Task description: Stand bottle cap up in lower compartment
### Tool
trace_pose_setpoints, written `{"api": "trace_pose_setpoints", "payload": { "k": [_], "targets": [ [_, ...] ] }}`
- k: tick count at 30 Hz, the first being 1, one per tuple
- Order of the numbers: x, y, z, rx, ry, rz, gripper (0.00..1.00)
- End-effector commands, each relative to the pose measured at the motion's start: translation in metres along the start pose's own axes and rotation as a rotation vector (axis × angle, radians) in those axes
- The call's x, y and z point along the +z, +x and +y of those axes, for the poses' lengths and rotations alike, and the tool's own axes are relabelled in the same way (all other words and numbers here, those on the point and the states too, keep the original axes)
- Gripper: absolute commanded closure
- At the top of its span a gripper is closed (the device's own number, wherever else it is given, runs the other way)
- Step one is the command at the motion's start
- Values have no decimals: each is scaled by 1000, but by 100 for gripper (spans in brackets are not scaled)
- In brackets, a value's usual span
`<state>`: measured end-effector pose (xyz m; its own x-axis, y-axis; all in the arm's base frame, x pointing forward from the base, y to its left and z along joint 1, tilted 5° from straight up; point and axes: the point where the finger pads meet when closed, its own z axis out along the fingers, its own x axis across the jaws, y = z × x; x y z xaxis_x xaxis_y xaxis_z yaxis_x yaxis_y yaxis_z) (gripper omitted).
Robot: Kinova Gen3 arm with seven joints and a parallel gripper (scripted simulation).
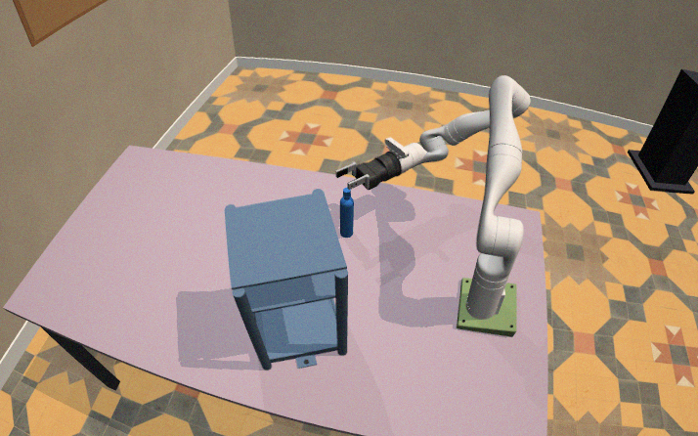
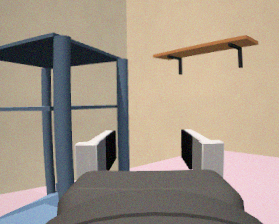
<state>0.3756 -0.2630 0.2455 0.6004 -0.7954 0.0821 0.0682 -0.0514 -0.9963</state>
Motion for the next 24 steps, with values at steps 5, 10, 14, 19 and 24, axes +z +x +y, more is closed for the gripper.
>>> {"api": "trace_pose_setpoints", "payload": {
  "k": [5,10,14,19,24],
  "targets": [
    [1,0,14,3,6,-2,0],
    [2,0,29,3,6,-2,0],
    [2,0,41,3,6,-2,0],
    [2,-1,50,3,6,-2,0],
    [2,-1,66,3,6,-2,0]
  ]
}}
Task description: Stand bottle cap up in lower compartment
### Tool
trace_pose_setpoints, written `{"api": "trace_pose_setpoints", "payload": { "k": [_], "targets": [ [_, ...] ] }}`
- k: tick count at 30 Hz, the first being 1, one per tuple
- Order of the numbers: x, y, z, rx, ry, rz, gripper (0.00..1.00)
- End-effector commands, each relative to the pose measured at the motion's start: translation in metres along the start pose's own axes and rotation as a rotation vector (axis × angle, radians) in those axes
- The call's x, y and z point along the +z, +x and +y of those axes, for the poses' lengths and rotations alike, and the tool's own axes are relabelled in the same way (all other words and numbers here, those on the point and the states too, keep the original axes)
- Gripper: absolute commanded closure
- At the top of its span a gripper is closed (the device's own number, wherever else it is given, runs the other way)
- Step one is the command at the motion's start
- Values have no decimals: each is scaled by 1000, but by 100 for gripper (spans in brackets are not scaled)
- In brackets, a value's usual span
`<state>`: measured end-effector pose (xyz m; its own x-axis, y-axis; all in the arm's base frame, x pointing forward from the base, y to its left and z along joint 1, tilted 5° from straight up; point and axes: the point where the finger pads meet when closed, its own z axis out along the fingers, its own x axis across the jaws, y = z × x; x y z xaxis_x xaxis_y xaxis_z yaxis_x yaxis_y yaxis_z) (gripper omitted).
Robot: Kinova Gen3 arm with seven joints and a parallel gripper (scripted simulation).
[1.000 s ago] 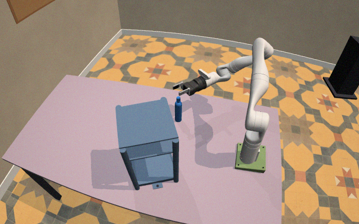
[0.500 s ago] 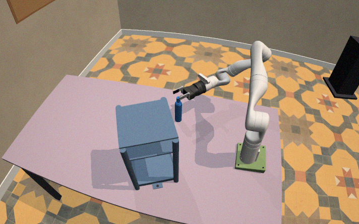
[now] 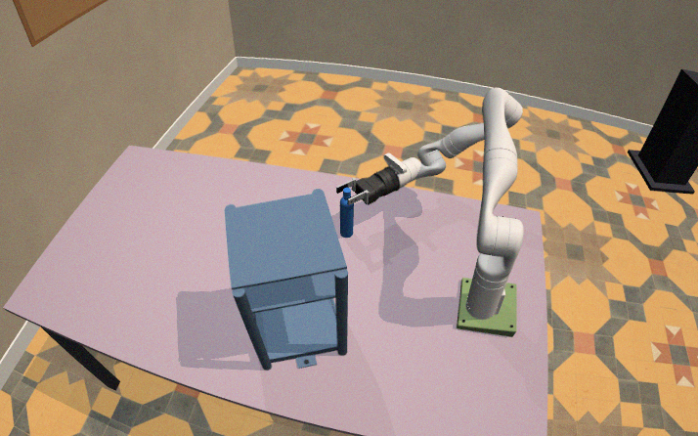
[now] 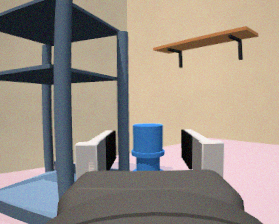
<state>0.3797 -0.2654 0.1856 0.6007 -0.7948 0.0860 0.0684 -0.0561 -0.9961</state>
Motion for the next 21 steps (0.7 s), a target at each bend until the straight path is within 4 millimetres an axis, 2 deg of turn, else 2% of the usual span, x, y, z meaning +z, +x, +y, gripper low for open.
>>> {"api": "trace_pose_setpoints", "payload": {
  "k": [1,8,10,21],
  "targets": [
    [2,0,9,7,9,-1,0],
    [2,0,29,7,9,-1,0],
    [2,0,29,7,9,-1,0],
    [3,-1,55,7,9,-1,0]
  ]
}}
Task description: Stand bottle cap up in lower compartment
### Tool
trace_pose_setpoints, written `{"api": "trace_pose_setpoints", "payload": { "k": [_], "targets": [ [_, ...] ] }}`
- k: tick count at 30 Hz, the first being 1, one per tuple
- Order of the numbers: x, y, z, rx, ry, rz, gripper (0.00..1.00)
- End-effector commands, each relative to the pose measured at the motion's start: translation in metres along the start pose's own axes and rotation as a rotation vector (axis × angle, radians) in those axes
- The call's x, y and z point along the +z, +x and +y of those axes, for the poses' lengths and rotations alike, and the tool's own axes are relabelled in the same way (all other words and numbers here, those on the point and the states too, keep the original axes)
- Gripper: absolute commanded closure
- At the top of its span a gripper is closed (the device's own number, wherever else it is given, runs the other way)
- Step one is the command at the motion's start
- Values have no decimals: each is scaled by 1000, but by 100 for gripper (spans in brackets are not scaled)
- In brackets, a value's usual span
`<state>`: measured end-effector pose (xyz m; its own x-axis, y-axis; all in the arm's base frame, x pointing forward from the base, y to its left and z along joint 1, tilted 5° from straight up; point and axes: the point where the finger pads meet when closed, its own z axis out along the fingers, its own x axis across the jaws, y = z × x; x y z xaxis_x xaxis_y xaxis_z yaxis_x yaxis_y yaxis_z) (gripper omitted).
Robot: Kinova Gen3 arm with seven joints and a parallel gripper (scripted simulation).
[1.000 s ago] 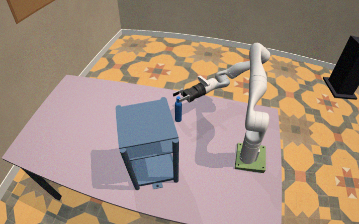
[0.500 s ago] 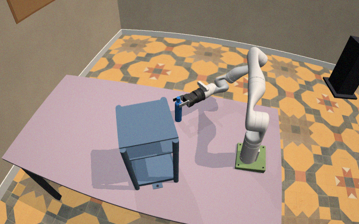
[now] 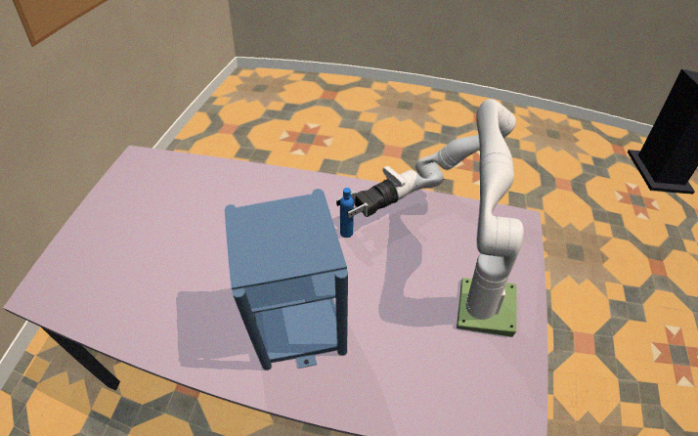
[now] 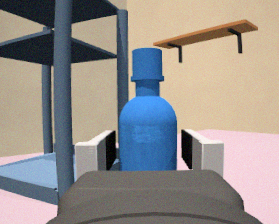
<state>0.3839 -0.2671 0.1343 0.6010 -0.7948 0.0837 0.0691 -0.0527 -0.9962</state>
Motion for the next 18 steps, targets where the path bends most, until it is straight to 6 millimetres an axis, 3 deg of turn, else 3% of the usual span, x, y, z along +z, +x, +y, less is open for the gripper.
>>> {"api": "trace_pose_setpoints", "payload": {
  "k": [1,18],
  "targets": [
    [2,0,6,5,6,-1,0],
    [2,0,23,5,6,-1,0]
  ]
}}
